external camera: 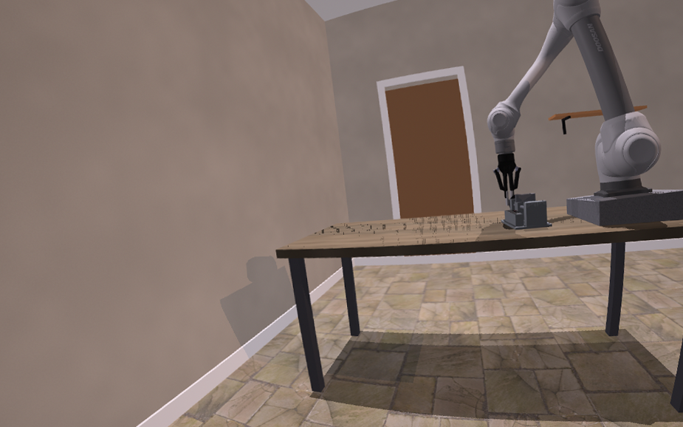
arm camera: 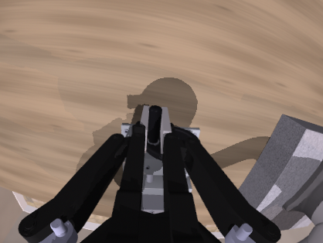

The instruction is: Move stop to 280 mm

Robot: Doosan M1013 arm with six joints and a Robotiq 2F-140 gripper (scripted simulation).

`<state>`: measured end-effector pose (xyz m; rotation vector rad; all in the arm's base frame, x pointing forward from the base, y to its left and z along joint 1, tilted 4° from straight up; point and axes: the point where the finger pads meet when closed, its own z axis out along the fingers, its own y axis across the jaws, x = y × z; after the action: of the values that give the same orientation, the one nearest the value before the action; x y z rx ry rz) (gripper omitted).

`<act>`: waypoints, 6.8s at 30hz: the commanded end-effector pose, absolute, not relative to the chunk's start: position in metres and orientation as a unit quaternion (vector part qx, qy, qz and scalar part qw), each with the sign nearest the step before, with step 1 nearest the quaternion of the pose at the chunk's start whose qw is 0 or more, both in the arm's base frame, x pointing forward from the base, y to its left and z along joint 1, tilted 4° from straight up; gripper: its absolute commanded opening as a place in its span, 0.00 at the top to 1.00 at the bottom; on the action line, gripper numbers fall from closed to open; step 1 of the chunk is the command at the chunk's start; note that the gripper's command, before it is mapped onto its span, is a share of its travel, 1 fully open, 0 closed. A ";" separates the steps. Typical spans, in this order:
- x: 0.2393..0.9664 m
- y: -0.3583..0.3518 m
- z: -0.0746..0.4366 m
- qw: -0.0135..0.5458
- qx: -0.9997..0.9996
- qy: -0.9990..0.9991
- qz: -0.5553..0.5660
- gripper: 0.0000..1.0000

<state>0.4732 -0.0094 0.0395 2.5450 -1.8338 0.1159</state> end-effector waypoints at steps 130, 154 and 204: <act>0.459 -0.013 0.055 0.001 0.811 -0.584 0.037 0.96; 0.435 -0.021 0.054 0.001 0.811 -0.584 0.037 0.96; 0.444 -0.021 0.002 0.001 0.811 -0.584 0.037 0.96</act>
<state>0.4398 -0.0229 0.0035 2.5446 -1.8319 0.1143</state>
